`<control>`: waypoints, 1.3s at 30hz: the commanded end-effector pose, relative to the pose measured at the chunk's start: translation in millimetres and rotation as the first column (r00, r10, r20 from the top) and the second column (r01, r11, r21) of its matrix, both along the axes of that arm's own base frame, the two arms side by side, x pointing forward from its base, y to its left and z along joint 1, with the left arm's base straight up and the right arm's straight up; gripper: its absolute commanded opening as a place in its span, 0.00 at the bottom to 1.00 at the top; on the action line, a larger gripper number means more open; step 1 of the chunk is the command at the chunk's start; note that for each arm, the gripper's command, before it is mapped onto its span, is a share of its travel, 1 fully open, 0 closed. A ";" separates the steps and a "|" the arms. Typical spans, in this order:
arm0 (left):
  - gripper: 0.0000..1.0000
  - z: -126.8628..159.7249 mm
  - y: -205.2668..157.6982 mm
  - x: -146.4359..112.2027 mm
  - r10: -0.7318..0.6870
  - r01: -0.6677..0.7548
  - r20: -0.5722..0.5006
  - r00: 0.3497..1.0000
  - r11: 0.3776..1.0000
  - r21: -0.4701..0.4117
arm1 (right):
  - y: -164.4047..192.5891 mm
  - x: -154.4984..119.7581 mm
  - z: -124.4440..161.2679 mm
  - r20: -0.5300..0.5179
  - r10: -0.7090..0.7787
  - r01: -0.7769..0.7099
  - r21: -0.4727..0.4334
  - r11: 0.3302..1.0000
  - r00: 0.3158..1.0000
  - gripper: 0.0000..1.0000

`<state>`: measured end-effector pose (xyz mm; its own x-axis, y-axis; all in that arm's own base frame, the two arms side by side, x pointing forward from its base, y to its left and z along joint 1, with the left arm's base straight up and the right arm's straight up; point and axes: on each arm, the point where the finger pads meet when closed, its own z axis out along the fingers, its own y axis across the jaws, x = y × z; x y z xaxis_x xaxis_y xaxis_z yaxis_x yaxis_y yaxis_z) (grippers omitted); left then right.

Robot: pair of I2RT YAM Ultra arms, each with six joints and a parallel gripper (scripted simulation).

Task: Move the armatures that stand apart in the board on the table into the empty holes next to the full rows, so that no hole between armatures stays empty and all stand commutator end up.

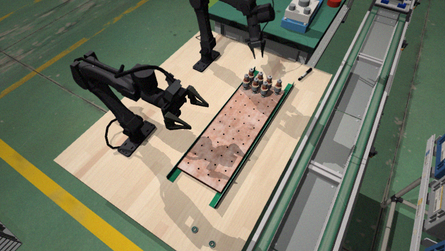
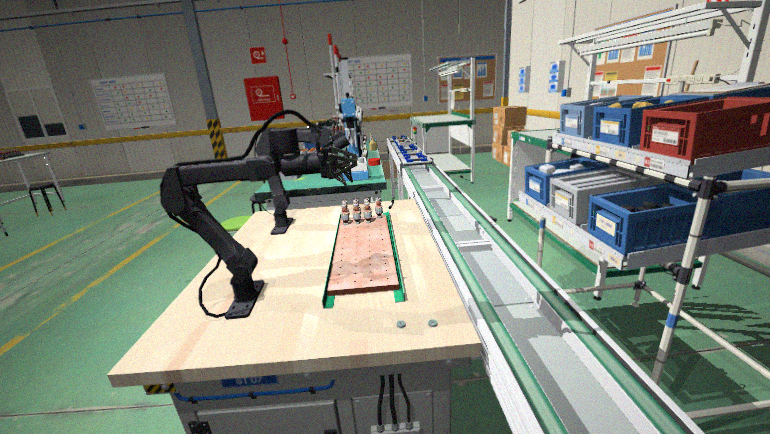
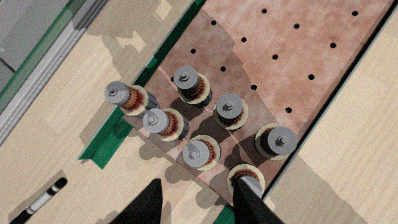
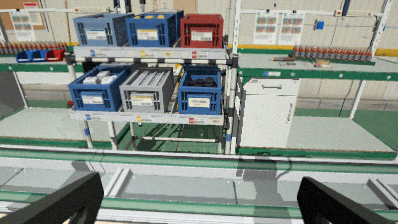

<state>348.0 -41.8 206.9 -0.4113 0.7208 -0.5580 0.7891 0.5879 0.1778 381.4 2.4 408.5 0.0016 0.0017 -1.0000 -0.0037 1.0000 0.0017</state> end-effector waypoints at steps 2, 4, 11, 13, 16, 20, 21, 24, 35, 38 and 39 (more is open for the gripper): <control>0.37 34.6 4.4 24.9 0.174 -0.171 0.184 0.967 0.985 -0.033 | -2.5 -8.0 25.0 0.051 -0.012 0.012 0.011 1.000 0.999 1.00; 0.37 44.5 7.2 30.4 0.228 -0.220 0.226 0.947 0.974 -0.061 | -2.5 -8.0 25.0 0.051 -0.012 0.012 0.011 1.000 0.999 1.00; 0.37 72.6 13.6 41.2 0.361 -0.326 0.320 0.876 0.932 -0.159 | -2.5 -8.0 25.0 0.051 -0.012 0.012 0.011 1.000 0.999 1.00; 0.37 82.3 14.8 44.1 0.409 -0.358 0.349 0.843 0.911 -0.204 | -2.5 -8.0 25.0 0.051 -0.012 0.012 0.011 1.000 0.999 1.00; 0.37 101.7 18.5 47.2 0.484 -0.397 0.389 0.784 0.872 -0.285 | -2.5 -8.0 25.0 0.051 -0.012 0.012 0.011 1.000 0.999 1.00; 0.37 129.1 23.3 48.1 0.579 -0.425 0.425 0.696 0.809 -0.406 | -2.5 -8.0 25.0 0.051 -0.012 0.012 0.011 1.000 0.999 1.00; 0.37 136.2 24.2 47.7 0.601 -0.426 0.431 0.673 0.792 -0.438 | -2.5 -8.0 25.0 0.051 -0.012 0.012 0.011 1.000 0.999 1.00; 0.37 157.7 28.1 45.1 0.666 -0.421 0.439 0.603 0.733 -0.534 | -2.5 -8.0 25.0 0.051 -0.012 0.012 0.011 1.000 0.999 1.00; 0.37 206.0 36.4 30.2 0.806 -0.338 0.391 0.445 0.555 -0.760 | -2.5 -8.0 25.0 0.051 -0.012 0.012 0.011 1.000 0.999 1.00; 0.37 206.4 36.7 28.7 0.807 -0.339 0.393 0.441 0.555 -0.760 | -2.5 -8.0 25.0 0.051 -0.012 0.012 0.011 1.000 0.999 1.00; 0.37 211.2 36.8 27.7 0.802 -0.333 0.406 0.438 0.564 -0.756 | -2.5 -8.0 25.0 0.051 -0.012 0.012 0.011 1.000 0.999 1.00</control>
<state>382.5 -5.8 385.9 -0.0689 -0.0002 -0.9976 0.0300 0.9995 -0.0023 381.4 2.4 408.5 0.0016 0.0017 -1.0000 -0.0037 1.0000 0.0017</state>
